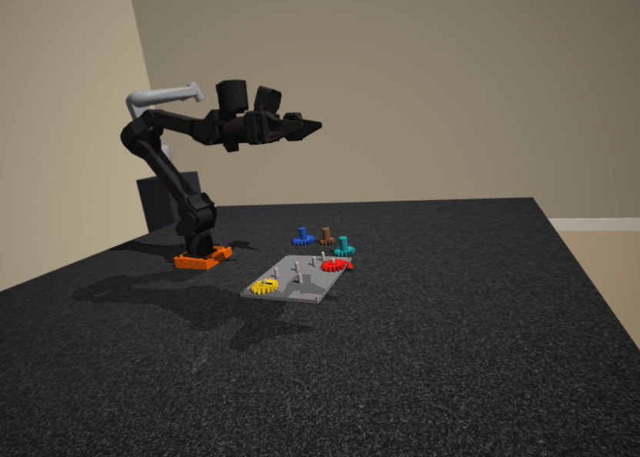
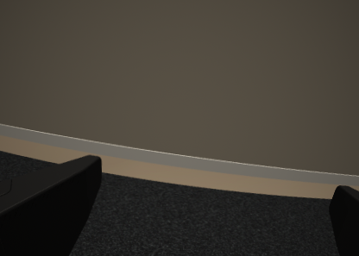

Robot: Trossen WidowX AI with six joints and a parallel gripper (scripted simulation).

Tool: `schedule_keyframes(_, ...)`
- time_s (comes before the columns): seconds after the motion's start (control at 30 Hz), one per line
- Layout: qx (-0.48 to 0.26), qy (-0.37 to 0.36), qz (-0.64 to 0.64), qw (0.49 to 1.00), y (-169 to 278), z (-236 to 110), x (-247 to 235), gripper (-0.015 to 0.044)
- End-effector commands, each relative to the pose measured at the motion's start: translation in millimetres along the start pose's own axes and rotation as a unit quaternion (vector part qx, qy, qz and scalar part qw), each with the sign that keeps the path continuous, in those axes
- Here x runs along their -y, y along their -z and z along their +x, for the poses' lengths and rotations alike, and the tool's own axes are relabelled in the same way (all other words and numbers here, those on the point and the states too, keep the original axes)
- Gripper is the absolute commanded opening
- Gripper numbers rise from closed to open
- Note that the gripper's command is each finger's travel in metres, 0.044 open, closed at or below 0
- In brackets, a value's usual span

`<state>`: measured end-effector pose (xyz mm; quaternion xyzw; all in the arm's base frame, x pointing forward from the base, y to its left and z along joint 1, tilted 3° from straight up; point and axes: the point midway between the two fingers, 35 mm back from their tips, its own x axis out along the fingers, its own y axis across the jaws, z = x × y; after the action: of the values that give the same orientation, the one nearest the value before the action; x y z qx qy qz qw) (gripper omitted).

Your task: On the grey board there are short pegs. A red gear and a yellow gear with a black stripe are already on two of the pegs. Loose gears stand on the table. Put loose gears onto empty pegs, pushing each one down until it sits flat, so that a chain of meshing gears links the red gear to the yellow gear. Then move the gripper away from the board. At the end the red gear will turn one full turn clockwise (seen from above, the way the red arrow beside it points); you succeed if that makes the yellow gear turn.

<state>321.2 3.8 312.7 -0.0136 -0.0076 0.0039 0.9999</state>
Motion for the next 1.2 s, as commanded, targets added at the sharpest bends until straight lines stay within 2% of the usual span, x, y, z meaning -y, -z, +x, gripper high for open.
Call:
schedule_keyframes(0.0, -0.006, -0.001, 0.002, 1.000, 1.3, 1.7, -0.8, 0.0426)
schedule_keyframes(0.17, -0.154, -0.026, 0.053, 0.986, 39.5, 37.7, -23.4, 0.0440)
schedule_keyframes(0.37, -0.356, -0.029, 0.103, 0.928, 99.6, 63.6, -59.0, 0.0440)
schedule_keyframes(0.6, -0.570, 0.015, 0.122, 0.812, 167.6, 59.0, -99.3, 0.0440)
schedule_keyframes(0.73, -0.659, 0.054, 0.113, 0.742, 195.7, 45.6, -116.3, 0.0440)
schedule_keyframes(0.83, -0.682, 0.067, 0.108, 0.720, 202.9, 35.2, -125.8, 0.0440)
schedule_keyframes(1.17, -0.684, 0.068, 0.108, 0.719, 203.7, 32.1, -123.5, 0.0440)
